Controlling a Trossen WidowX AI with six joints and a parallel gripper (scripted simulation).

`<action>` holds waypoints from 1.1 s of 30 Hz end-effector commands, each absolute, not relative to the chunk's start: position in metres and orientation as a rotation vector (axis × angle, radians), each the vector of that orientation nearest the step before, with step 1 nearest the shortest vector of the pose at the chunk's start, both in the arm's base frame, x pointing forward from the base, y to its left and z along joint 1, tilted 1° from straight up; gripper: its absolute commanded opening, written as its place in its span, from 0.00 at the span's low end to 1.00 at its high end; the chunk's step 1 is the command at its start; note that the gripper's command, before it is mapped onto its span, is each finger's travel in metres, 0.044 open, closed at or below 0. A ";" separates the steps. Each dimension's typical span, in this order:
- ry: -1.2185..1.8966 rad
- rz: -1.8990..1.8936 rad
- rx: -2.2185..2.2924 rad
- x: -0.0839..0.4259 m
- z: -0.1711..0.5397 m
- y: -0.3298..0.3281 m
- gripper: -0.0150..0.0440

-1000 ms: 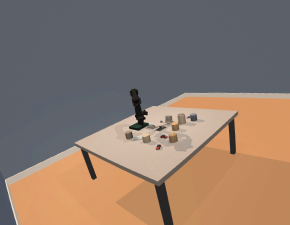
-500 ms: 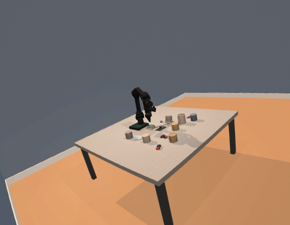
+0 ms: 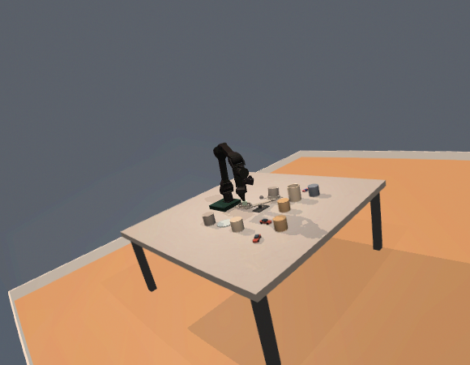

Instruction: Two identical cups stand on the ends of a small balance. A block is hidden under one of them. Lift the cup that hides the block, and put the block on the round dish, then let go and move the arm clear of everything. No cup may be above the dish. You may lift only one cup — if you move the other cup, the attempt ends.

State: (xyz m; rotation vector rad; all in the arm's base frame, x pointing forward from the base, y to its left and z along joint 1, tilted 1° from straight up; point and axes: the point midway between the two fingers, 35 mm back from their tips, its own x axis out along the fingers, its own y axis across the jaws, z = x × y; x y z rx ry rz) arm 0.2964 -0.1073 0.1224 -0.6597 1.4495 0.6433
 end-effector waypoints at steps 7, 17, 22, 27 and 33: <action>1.456 0.646 -0.654 0.296 0.104 -0.107 0.69; 1.456 0.646 -0.654 0.296 0.092 -0.107 0.65; 1.456 0.646 -0.654 0.296 0.092 -0.107 0.53; 1.456 0.646 -0.654 0.296 0.092 -0.107 0.47; 1.456 0.646 -0.654 0.297 0.104 -0.107 0.25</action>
